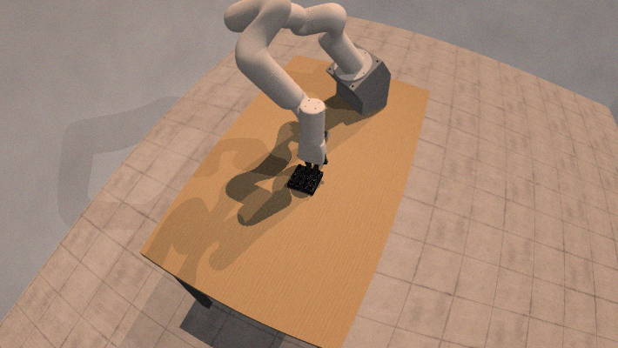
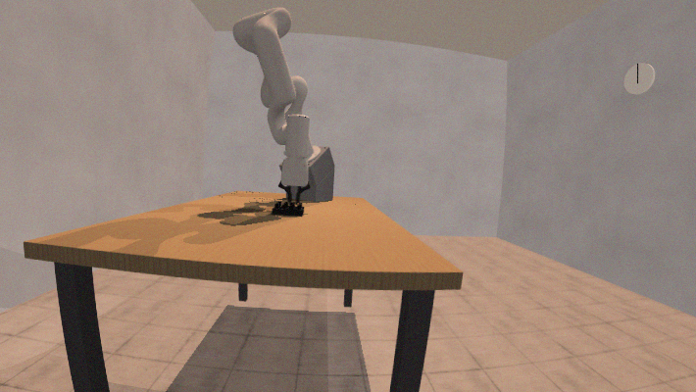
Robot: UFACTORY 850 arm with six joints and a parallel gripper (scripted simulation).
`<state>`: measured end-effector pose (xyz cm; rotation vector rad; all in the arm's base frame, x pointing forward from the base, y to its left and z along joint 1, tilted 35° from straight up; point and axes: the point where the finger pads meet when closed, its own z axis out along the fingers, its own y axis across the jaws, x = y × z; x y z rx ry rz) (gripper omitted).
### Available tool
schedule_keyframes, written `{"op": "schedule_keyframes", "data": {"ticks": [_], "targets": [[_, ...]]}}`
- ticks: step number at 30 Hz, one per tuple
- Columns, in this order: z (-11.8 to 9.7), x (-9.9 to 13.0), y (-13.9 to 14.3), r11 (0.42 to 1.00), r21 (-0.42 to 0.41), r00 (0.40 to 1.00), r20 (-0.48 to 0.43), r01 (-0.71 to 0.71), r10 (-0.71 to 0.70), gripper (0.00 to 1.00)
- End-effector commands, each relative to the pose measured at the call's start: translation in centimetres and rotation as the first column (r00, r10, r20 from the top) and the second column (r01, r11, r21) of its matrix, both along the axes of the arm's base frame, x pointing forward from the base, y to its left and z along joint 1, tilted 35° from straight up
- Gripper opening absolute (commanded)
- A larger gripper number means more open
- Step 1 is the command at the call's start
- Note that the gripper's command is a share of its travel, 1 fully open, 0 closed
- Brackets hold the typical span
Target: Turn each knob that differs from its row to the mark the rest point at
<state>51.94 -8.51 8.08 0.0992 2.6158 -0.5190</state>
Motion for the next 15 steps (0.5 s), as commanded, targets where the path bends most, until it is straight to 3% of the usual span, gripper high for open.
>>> {"op": "schedule_keyframes", "data": {"ticks": [1, 6, 7, 15], "targets": [[0.04, 0.03, 0.02, 1.000, 0.000, 1.000, 0.001, 0.000, 0.000, 0.19], [0.04, 0.03, 0.02, 1.000, 0.000, 1.000, 0.001, 0.000, 0.000, 0.19], [0.04, 0.03, 0.02, 1.000, 0.000, 1.000, 0.001, 0.000, 0.000, 0.08], [0.04, 0.03, 0.02, 1.000, 0.000, 1.000, 0.001, 0.000, 0.000, 0.08]]}}
